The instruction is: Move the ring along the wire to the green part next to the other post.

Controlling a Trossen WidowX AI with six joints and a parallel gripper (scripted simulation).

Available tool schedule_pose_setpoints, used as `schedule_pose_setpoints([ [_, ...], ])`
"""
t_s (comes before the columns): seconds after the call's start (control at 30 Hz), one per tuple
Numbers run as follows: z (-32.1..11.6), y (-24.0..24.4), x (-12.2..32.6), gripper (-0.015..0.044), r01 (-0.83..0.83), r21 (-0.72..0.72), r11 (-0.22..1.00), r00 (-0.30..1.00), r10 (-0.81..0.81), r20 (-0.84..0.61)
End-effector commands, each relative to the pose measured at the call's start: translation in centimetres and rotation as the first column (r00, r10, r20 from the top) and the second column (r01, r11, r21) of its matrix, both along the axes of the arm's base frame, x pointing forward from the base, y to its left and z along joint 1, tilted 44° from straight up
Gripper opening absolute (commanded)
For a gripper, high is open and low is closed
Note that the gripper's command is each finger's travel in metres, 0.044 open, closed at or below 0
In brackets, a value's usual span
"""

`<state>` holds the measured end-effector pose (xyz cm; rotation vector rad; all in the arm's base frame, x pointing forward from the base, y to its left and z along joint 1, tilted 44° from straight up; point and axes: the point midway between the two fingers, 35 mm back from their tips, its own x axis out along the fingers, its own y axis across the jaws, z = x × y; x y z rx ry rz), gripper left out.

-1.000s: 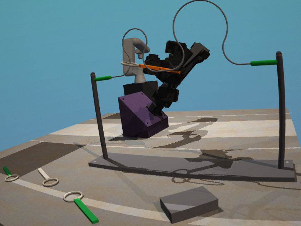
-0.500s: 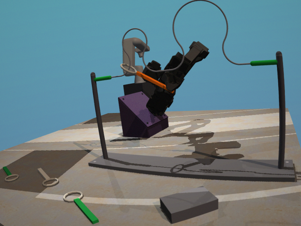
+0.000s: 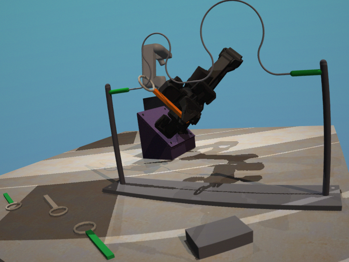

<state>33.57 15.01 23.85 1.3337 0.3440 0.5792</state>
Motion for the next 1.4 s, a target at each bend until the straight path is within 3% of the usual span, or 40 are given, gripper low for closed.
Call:
schedule_pose_setpoints([
  [0.0, -1.8, -0.3, 0.1, -0.0150, 0.002, -0.101, 0.995, 1.000, -0.001, 0.011],
  [0.8, -7.7, -3.8, 1.0, -0.0150, 0.042, -0.476, 0.879, 0.997, -0.003, 0.083],
  [1.37, -9.6, -5.6, 1.4, -0.0150, 0.053, -0.538, 0.842, 0.995, -0.001, 0.097],
])
